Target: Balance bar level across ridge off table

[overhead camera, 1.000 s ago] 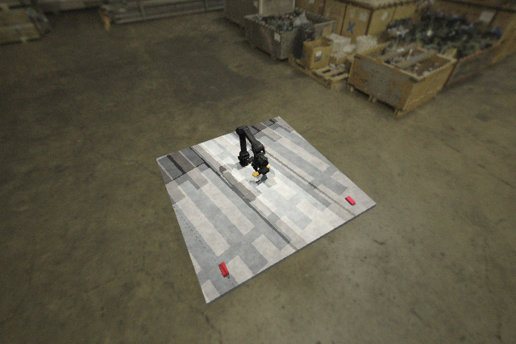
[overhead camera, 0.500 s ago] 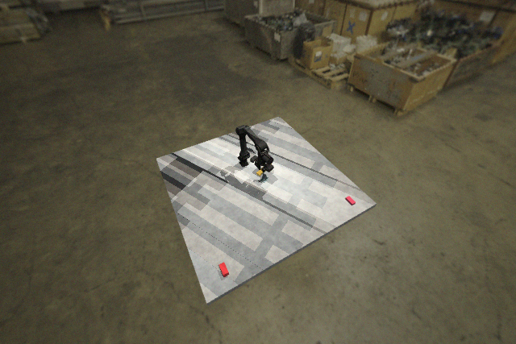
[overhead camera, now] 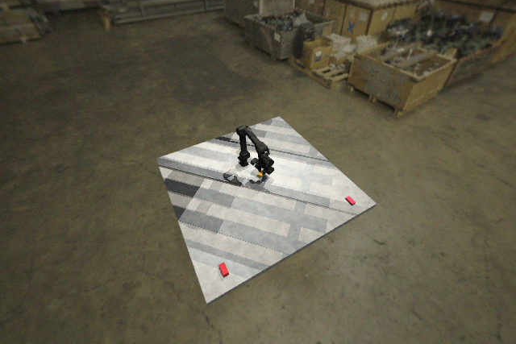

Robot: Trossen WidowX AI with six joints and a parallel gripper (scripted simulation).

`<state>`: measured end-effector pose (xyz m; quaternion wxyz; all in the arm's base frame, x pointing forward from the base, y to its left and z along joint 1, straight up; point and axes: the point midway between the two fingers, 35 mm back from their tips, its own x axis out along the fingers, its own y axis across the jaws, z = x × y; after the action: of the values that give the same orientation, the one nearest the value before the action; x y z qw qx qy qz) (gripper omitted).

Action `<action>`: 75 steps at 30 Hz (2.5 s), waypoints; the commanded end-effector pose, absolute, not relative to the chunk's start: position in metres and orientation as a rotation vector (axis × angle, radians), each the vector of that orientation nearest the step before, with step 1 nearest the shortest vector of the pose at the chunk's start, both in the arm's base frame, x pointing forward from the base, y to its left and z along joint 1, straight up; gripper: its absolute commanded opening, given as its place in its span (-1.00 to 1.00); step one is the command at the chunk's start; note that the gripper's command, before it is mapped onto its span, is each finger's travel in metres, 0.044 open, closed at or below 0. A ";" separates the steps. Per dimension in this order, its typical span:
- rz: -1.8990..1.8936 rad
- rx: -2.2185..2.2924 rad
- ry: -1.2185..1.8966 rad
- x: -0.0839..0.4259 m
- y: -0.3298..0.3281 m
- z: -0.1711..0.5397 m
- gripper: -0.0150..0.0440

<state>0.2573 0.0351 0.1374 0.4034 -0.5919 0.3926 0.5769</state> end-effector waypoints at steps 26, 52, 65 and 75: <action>1.464 -1.495 0.988 0.257 0.035 0.120 -0.49; 1.464 -1.495 0.988 0.257 0.035 0.118 -0.49; 1.464 -1.495 0.988 0.257 0.035 0.117 -0.49; 1.464 -1.495 0.988 0.257 0.035 0.116 -0.49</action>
<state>0.2572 0.0349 0.1168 0.4028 -0.5910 0.3935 0.5776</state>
